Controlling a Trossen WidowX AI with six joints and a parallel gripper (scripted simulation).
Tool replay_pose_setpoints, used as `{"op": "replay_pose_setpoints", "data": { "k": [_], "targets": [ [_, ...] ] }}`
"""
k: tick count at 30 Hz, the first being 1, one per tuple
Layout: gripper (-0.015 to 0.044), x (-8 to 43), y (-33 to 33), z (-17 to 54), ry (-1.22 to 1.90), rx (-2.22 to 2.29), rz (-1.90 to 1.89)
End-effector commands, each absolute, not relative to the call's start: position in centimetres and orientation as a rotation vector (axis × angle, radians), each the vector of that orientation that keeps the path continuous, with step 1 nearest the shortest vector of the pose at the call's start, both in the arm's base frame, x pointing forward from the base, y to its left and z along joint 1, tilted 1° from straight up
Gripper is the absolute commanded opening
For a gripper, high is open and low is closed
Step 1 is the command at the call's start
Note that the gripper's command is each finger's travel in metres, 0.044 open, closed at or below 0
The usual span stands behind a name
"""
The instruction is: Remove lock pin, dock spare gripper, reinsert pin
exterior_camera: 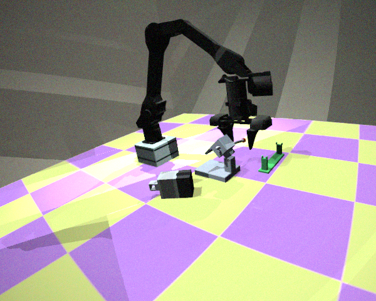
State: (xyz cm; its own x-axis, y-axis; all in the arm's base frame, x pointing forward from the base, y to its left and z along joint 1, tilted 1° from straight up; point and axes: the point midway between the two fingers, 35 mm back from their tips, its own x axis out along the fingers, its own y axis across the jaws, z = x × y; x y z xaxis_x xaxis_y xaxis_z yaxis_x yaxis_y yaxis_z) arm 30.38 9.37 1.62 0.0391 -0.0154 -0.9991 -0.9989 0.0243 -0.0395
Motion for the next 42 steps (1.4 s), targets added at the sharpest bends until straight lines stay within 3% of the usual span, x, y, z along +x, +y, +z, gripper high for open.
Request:
{"op": "replay_pose_setpoints", "data": {
  "k": [1,3,14,42],
  "targets": [
    [0.0300,30.2,9.3,1.3,1.206,-1.219,1.165],
    [0.0300,30.2,9.3,1.3,1.206,-1.219,1.165],
    [0.0011,30.2,9.3,1.3,1.206,-1.219,1.165],
    [0.0000,30.2,10.4,2.7,1.073,-1.079,1.253]
  ]
}}
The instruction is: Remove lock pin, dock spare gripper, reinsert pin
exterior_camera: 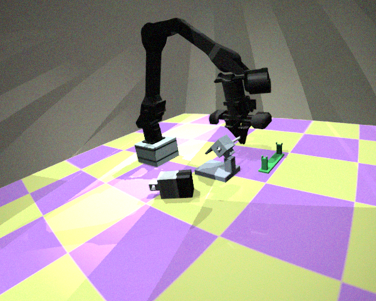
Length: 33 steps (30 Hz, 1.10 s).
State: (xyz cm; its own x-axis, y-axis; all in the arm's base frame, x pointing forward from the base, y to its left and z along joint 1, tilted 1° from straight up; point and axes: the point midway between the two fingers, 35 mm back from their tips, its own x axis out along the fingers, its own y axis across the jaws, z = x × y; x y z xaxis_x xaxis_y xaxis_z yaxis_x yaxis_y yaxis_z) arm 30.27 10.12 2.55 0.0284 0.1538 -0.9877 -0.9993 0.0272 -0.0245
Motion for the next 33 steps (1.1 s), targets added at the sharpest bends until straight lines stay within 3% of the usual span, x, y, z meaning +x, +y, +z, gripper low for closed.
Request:
{"op": "replay_pose_setpoints", "data": {
  "k": [1,33],
  "targets": [
    [0.0000,30.2,10.4,2.7,1.072,-1.079,1.253],
    [0.0000,30.3,12.8,3.0,1.072,-1.083,1.251]
  ]
}}
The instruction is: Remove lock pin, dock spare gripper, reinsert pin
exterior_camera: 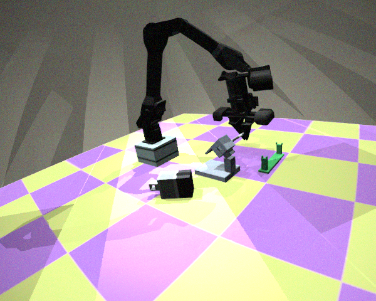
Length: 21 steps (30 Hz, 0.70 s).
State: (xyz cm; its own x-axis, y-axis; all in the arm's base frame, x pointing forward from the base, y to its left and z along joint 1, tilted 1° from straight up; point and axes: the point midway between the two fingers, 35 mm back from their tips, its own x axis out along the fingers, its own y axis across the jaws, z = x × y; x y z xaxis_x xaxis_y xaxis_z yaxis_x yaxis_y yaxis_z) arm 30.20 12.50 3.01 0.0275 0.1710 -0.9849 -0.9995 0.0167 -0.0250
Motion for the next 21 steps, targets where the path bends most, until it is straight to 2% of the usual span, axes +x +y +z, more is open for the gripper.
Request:
{"op": "replay_pose_setpoints", "data": {
  "k": [1,21],
  "targets": [
    [0.0000,30.3,12.9,3.1,1.072,-1.083,1.251],
    [0.0000,30.4,14.5,3.1,1.078,-1.083,1.251]
  ]
}}
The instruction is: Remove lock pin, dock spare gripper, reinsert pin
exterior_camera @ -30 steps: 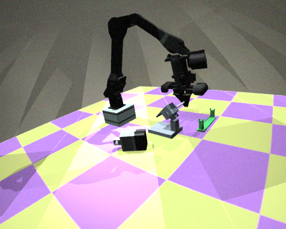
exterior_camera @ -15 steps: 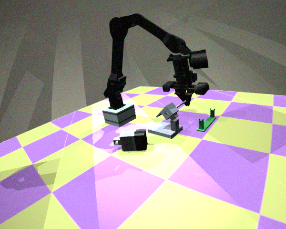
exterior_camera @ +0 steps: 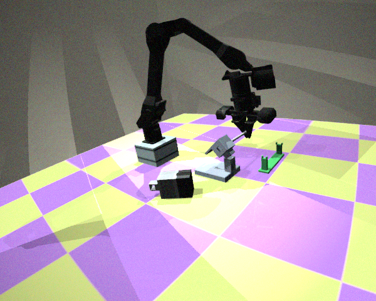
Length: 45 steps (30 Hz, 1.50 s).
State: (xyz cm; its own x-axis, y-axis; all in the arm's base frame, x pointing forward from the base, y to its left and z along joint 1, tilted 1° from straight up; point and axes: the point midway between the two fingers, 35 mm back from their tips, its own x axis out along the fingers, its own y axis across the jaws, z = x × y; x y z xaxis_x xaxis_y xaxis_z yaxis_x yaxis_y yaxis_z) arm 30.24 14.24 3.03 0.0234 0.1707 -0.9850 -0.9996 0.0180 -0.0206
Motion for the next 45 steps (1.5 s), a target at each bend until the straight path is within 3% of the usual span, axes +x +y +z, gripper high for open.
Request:
{"op": "replay_pose_setpoints", "data": {
  "k": [1,45],
  "targets": [
    [0.0000,30.4,14.6,3.1,1.078,-1.083,1.251],
    [0.0000,30.1,17.1,5.7,1.094,-1.077,1.267]
  ]
}}
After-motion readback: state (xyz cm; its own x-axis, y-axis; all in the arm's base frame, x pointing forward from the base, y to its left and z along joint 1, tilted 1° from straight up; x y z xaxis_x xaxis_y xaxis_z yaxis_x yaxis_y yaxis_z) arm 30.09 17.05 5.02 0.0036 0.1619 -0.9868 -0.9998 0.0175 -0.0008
